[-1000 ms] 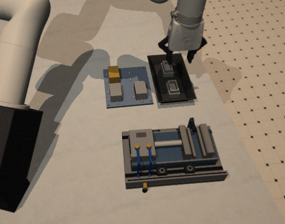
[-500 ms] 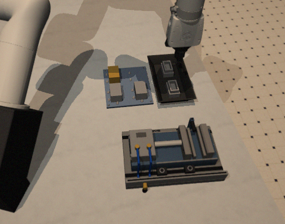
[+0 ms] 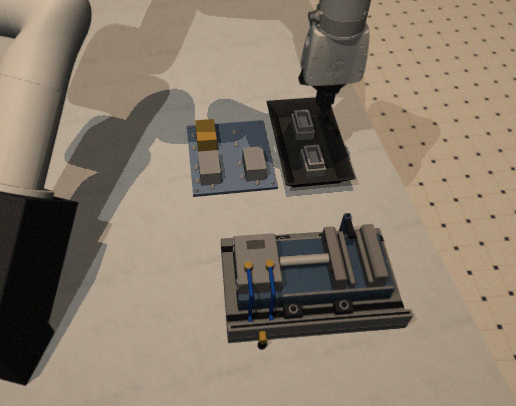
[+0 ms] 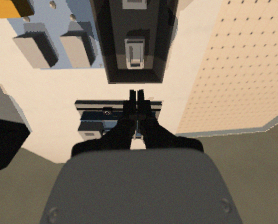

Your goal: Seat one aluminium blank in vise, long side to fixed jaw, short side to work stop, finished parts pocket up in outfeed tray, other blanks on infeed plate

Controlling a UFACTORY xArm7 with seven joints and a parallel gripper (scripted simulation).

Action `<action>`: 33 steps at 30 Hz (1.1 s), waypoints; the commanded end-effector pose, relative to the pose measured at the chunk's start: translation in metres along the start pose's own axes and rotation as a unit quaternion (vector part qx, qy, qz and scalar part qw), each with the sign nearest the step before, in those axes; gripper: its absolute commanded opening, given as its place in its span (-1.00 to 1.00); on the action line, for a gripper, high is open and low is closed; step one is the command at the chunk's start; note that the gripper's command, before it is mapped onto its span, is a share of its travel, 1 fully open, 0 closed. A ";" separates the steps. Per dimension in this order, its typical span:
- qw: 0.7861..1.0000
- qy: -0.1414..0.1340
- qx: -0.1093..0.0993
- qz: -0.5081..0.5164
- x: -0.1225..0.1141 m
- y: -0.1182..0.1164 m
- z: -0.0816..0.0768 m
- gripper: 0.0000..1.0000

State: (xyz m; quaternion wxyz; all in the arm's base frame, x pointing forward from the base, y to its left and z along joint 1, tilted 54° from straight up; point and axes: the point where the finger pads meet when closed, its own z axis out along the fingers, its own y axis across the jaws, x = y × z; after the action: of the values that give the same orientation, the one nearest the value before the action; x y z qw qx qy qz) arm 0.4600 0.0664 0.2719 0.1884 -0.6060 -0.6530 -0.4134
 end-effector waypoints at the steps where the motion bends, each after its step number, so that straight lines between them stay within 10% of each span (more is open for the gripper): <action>1: 1.000 0.000 -0.002 0.000 -0.001 0.001 -0.002 -1.00; 12: 1.000 0.002 -0.002 0.002 -0.001 -0.002 -0.002 -1.00; 33: 0.999 0.040 0.006 0.020 0.011 -0.154 -0.013 -1.00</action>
State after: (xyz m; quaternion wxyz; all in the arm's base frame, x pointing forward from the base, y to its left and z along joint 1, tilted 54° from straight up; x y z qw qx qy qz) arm 0.3421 0.0738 0.2439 0.2397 -0.5972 -0.6361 -0.4257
